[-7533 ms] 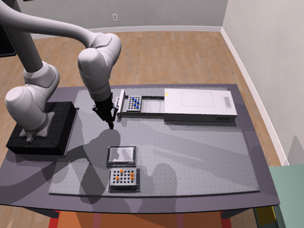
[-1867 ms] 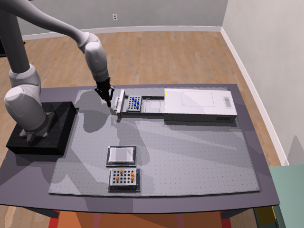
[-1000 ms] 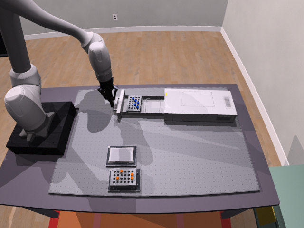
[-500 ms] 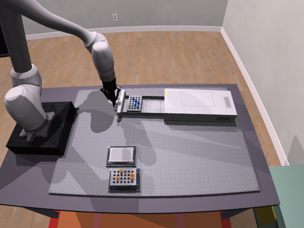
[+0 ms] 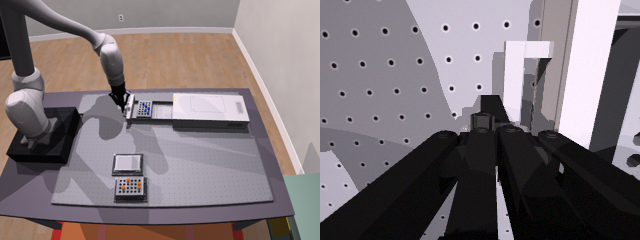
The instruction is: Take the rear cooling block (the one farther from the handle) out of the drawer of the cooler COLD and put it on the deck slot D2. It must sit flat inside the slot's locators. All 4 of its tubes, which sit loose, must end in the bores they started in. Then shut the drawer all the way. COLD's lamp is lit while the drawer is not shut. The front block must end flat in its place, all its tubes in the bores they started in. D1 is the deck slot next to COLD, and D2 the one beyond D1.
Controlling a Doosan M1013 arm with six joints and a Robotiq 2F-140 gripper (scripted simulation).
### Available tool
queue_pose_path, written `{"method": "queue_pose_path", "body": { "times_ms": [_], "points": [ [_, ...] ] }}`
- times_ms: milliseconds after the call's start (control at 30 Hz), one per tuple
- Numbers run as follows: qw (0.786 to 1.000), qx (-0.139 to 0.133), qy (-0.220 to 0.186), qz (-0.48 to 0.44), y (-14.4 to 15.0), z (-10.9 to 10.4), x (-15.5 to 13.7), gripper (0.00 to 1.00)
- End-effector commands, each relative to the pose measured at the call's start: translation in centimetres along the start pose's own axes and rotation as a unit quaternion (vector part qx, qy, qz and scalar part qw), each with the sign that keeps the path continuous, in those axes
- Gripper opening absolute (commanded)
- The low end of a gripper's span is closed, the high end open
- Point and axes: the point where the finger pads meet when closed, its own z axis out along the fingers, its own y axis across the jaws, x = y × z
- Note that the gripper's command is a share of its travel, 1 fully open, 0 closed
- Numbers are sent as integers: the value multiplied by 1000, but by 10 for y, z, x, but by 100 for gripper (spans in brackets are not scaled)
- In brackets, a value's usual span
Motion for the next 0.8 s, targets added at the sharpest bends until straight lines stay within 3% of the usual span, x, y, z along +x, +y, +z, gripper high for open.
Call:
{"method": "queue_pose_path", "body": {
  "times_ms": [0,767],
  "points": [
    [1000,0,0,0,4,0,0,10],
    [1000,0,0,0,31,0,0,10]
  ]
}}
